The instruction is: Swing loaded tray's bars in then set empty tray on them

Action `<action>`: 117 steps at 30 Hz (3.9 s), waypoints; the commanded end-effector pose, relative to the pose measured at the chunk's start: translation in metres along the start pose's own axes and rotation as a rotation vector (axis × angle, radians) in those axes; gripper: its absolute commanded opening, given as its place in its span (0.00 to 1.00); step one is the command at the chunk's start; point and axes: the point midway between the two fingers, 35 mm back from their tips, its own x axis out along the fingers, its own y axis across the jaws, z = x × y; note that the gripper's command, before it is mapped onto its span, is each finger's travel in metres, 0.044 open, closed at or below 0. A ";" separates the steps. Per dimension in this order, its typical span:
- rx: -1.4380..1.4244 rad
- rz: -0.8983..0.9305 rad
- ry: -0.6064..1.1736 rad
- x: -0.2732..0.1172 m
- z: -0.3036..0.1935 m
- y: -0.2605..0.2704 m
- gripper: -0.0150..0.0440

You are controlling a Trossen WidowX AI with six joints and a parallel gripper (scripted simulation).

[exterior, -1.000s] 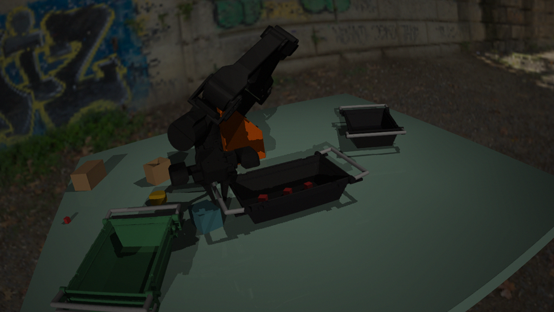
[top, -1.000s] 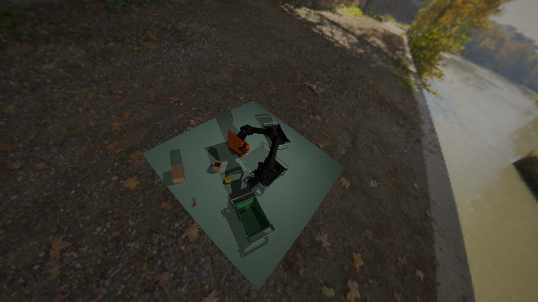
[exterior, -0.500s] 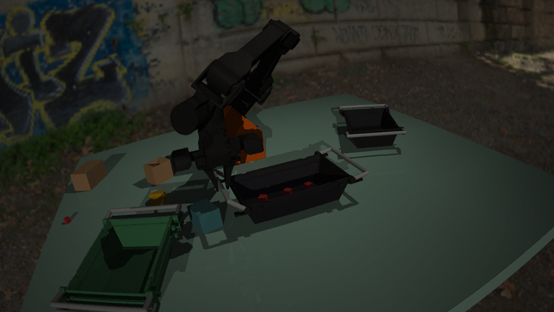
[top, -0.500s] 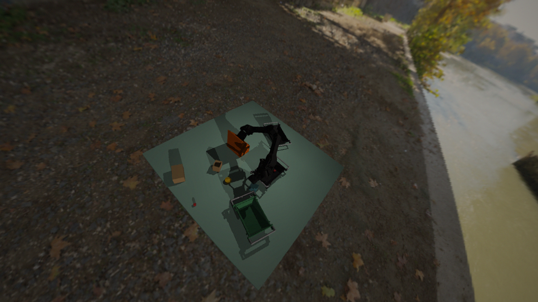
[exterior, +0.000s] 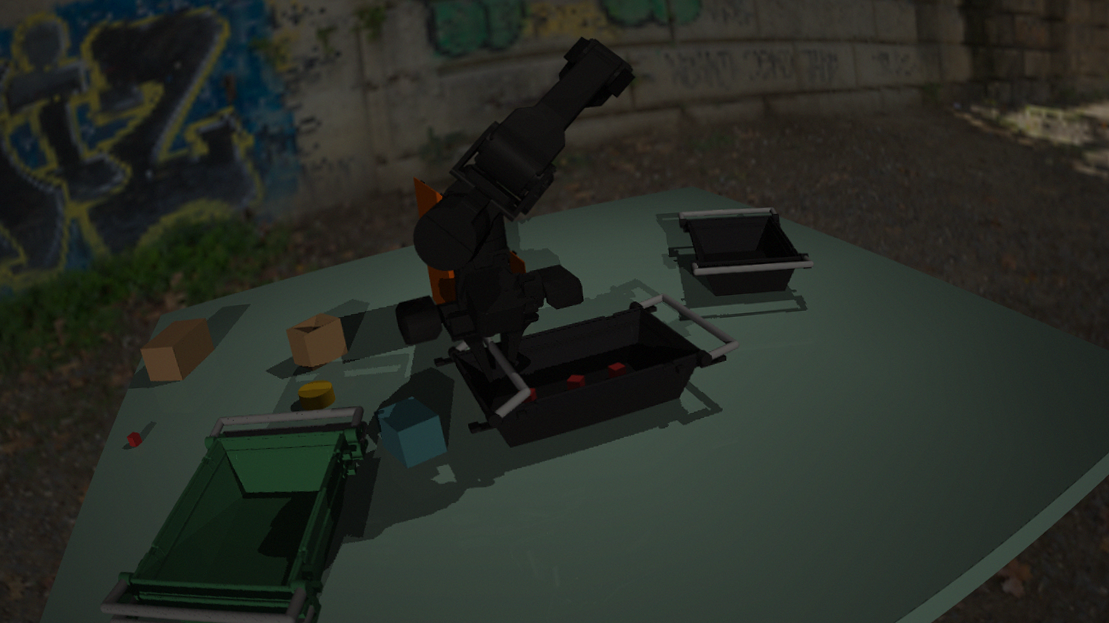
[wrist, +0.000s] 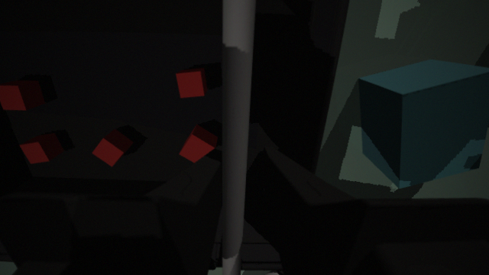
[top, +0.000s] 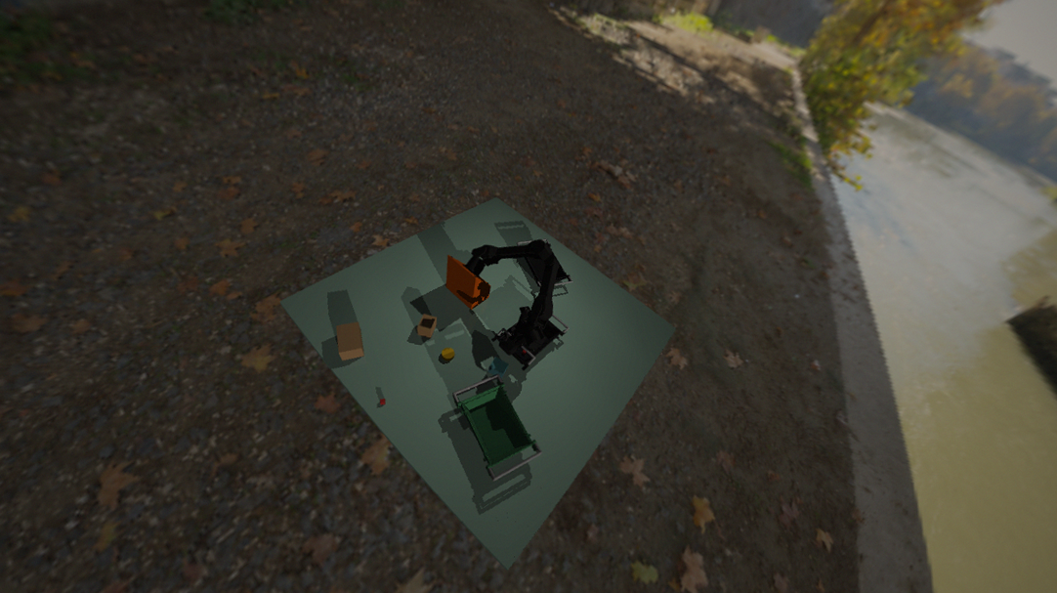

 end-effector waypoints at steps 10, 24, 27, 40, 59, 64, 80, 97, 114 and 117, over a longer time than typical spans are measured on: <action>0.003 -0.002 -0.005 -0.039 0.000 0.000 0.40; 0.012 0.005 -0.003 -0.031 -0.001 -0.001 0.40; 0.012 0.005 -0.003 -0.031 -0.001 -0.001 0.40; 0.011 0.003 -0.003 -0.038 0.000 -0.001 0.40; 0.010 -0.019 -0.009 -0.061 0.019 0.168 0.40; 0.005 0.008 -0.004 -0.044 0.002 0.237 0.40; 0.004 0.009 -0.004 -0.010 0.003 0.240 0.40; 0.005 0.010 -0.003 -0.009 0.001 0.226 0.40; 0.005 0.008 -0.003 -0.008 0.001 0.174 0.40; 0.005 0.008 -0.003 0.002 0.001 0.165 0.40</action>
